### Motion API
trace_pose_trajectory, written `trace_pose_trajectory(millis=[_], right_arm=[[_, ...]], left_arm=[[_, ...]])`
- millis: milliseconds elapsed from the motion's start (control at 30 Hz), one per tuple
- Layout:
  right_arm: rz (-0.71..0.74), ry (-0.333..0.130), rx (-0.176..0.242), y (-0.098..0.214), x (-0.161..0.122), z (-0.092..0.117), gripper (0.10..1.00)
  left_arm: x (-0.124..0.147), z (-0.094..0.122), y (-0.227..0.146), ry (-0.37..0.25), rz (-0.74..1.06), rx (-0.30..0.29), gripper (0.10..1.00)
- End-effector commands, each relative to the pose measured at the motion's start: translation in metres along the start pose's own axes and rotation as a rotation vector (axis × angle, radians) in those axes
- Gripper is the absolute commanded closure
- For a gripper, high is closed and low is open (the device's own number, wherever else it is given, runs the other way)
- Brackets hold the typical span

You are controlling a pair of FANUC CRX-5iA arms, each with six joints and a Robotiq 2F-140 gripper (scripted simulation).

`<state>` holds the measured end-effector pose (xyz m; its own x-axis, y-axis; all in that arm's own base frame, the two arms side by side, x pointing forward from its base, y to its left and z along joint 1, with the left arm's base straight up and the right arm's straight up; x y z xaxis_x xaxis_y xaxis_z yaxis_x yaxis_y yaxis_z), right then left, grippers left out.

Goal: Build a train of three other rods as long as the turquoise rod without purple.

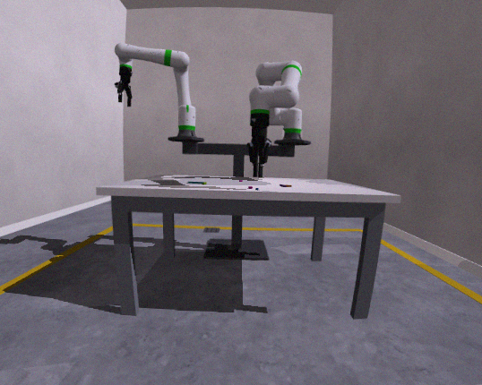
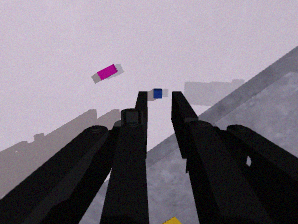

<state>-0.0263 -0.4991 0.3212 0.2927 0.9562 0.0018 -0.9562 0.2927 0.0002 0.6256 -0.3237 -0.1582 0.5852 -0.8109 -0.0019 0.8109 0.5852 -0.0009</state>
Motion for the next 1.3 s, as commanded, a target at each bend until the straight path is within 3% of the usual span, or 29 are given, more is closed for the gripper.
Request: trace_pose_trajectory(millis=[0,1267], right_arm=[[0.000,0.002,0.000,0.000,0.000,0.001,0.098],[0.000,0.002,0.000,0.000,0.000,0.001,0.098]], left_arm=[[0.001,-0.001,0.000,-0.002,0.000,0.001,0.867],[0.003,-0.044,0.001,-0.002,0.000,0.001,0.867]])
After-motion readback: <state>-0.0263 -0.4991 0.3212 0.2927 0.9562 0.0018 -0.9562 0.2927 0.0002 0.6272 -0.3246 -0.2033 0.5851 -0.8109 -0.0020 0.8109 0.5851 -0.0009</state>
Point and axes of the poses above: on each arm, the point where the finger pads meet when closed, its own z axis back along the fingers, its own y axis across the jaws, x = y × z, the point moved 5 cm from there along z, back along the fingers, and after that the axes turned 14 degrees about -z, right-handed, at the moved point
